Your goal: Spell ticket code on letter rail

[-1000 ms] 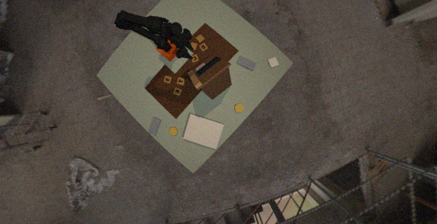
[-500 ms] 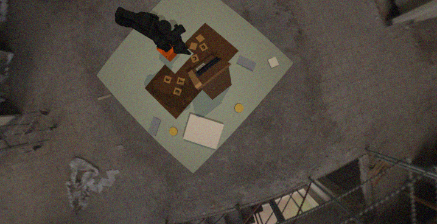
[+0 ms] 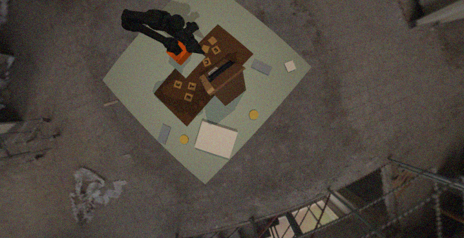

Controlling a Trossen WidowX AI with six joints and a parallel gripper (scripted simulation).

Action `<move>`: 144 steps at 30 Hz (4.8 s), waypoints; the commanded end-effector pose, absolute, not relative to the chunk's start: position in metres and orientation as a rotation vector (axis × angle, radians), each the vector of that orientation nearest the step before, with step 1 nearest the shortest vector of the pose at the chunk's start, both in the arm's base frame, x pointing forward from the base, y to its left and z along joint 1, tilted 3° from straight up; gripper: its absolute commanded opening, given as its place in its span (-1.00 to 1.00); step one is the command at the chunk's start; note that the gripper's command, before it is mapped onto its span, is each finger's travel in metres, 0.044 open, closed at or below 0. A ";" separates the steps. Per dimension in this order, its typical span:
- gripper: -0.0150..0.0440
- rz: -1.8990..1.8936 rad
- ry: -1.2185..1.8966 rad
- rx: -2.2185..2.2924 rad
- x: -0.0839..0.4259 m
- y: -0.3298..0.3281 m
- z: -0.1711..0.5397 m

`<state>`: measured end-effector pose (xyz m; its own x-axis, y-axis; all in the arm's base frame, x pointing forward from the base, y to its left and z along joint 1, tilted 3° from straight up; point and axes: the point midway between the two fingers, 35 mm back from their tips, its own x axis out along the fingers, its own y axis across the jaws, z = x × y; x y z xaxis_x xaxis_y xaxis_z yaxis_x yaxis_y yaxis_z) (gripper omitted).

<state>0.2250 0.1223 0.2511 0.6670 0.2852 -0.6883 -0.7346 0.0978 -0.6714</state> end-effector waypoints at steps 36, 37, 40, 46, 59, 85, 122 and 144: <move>0.66 2.132 0.168 -2.201 0.159 0.239 0.011; 0.66 2.132 0.168 -2.201 0.159 0.239 0.011; 0.66 2.132 0.168 -2.201 0.159 0.239 0.011; 0.66 2.132 0.167 -2.201 0.161 0.241 0.011; 0.66 2.132 0.168 -2.201 0.164 0.239 -0.023; 0.66 2.132 0.168 -2.201 0.164 0.239 -0.039; 0.66 2.132 0.168 -2.201 0.164 0.239 -0.042; -0.21 2.132 0.168 -2.202 0.164 0.239 -0.038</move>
